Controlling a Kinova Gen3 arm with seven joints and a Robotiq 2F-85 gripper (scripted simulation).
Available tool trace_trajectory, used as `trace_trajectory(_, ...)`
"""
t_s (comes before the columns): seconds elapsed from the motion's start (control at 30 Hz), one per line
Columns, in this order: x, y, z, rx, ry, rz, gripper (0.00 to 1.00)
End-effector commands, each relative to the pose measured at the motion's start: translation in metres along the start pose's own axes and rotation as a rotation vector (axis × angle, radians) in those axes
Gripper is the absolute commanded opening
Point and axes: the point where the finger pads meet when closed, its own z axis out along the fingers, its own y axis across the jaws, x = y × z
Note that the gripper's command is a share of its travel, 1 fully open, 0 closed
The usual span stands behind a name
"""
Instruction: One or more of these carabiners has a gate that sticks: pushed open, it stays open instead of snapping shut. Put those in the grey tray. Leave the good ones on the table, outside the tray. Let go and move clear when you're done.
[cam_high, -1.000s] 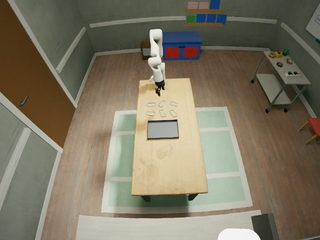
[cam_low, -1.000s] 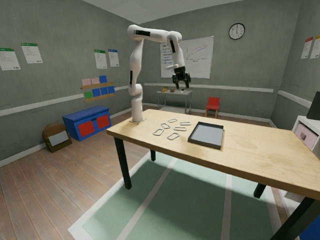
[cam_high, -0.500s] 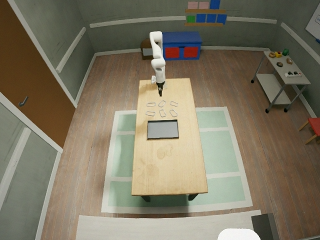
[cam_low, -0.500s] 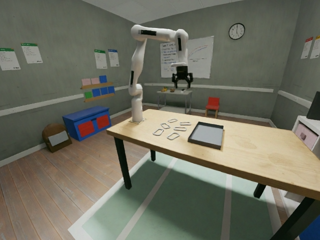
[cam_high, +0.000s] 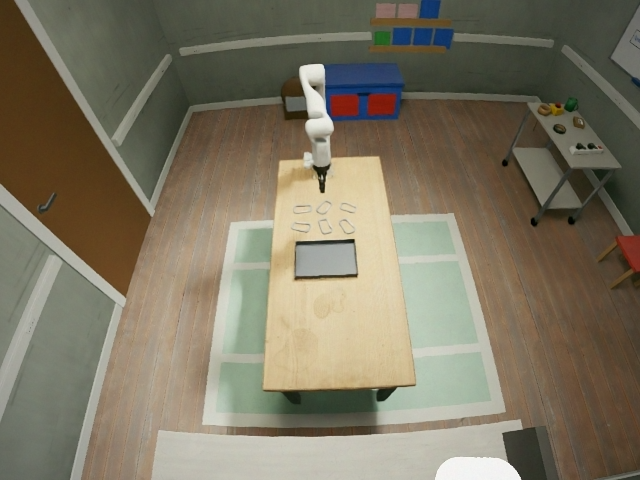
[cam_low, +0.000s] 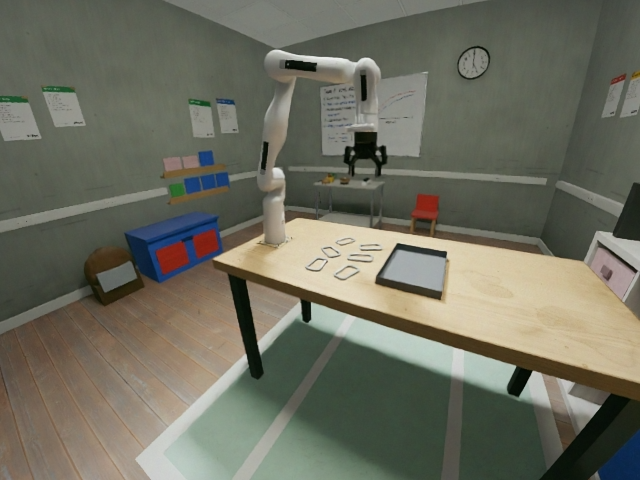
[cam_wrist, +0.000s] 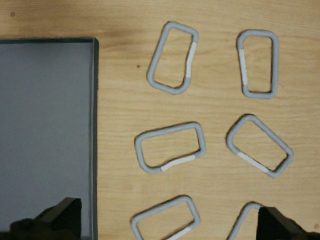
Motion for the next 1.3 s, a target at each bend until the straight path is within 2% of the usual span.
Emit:
trace_trajectory(0.0, 0.0, 0.0, 0.0, 0.001, 0.0, 0.0, 1.0)
trace_trajectory(0.07, 0.0, 0.0, 0.0, 0.001, 0.0, 0.0, 1.0)
trace_trajectory(0.1, 0.028, 0.028, 0.045, 0.002, 0.0, 0.0, 1.0)
trace_trajectory(0.63, 0.028, 0.028, 0.045, 0.002, 0.0, 0.0, 1.0)
trace_trajectory(0.67, 0.054, 0.054, 0.09, 0.0, -0.001, -0.003, 1.0)
trace_trajectory(1.2, 0.054, 0.054, 0.09, 0.0, -0.001, -0.003, 1.0)
trace_trajectory(1.23, 0.082, 0.082, 0.135, 0.001, -0.001, -0.004, 1.0)
trace_trajectory(1.27, 0.082, 0.082, 0.135, 0.001, -0.001, -0.004, 1.0)
